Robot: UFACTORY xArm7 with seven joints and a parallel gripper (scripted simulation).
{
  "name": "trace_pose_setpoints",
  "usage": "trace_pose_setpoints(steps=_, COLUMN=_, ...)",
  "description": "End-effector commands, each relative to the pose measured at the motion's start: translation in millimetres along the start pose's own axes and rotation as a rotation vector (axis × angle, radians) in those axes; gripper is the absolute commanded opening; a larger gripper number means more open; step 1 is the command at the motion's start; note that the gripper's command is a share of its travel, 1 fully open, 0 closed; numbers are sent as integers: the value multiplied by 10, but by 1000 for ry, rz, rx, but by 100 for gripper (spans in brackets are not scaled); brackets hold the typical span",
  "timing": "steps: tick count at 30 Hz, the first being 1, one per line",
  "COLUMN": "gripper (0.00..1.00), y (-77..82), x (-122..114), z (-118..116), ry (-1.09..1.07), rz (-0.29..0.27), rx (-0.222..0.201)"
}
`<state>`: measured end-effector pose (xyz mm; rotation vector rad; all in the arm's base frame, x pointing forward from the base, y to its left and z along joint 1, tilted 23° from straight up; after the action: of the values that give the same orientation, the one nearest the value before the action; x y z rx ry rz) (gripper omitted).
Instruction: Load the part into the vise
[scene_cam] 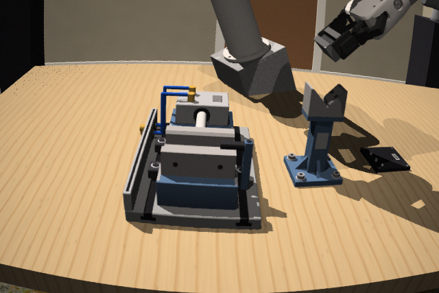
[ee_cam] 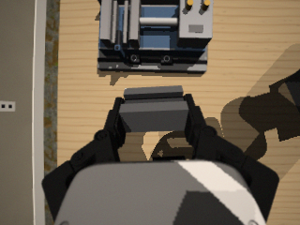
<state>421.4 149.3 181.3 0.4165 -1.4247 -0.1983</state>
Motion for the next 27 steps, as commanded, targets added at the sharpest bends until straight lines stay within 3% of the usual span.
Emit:
trace_pose_setpoints(steps=1, gripper=0, y=12, x=2, z=-6, ry=-2, rz=-2, rx=3)
trace_pose_setpoints(steps=27, gripper=0, y=-102, x=-109, z=-36, ry=-2, rz=-2, rx=3)
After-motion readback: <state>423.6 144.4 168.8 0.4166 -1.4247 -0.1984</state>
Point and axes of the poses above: the point where the finger pads meet when closed, its own y axis back along the fingers, its own z axis across the jaws, x = y × z, the point moved 1 cm from there along y, back along the fingers, and after that the axes turned 15 degrees about y, right-handed, at the moved point
